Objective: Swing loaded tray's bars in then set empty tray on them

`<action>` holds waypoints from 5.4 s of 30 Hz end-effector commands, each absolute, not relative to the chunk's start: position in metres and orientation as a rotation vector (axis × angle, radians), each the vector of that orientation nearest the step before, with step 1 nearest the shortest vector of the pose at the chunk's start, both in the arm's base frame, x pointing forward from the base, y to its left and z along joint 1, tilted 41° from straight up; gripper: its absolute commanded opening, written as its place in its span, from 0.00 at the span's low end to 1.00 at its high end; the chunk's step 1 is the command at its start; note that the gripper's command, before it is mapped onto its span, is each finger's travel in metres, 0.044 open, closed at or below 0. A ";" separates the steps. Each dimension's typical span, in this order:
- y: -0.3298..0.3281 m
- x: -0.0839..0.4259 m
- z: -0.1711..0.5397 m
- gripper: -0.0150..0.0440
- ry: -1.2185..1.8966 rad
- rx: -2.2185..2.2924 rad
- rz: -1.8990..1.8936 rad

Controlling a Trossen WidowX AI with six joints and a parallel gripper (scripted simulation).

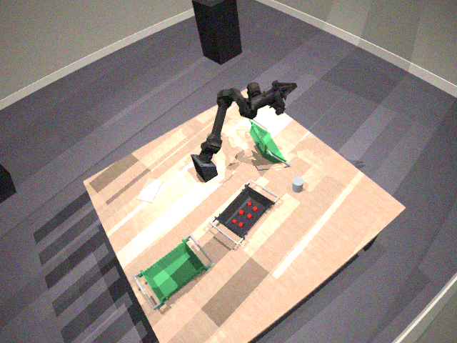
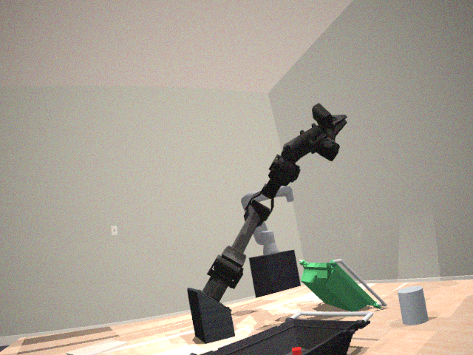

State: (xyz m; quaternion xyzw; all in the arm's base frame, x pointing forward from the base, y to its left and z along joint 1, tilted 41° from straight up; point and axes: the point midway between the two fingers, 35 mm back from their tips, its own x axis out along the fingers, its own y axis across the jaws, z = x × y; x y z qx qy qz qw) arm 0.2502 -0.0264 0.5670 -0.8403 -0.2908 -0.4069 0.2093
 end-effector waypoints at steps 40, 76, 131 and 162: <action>0.049 0.382 0.137 0.40 1.247 0.369 0.645; 0.090 0.379 0.088 0.40 1.335 0.449 0.621; 0.003 0.386 0.082 0.40 1.338 0.445 0.608; -0.117 0.407 0.032 0.40 1.344 0.434 0.600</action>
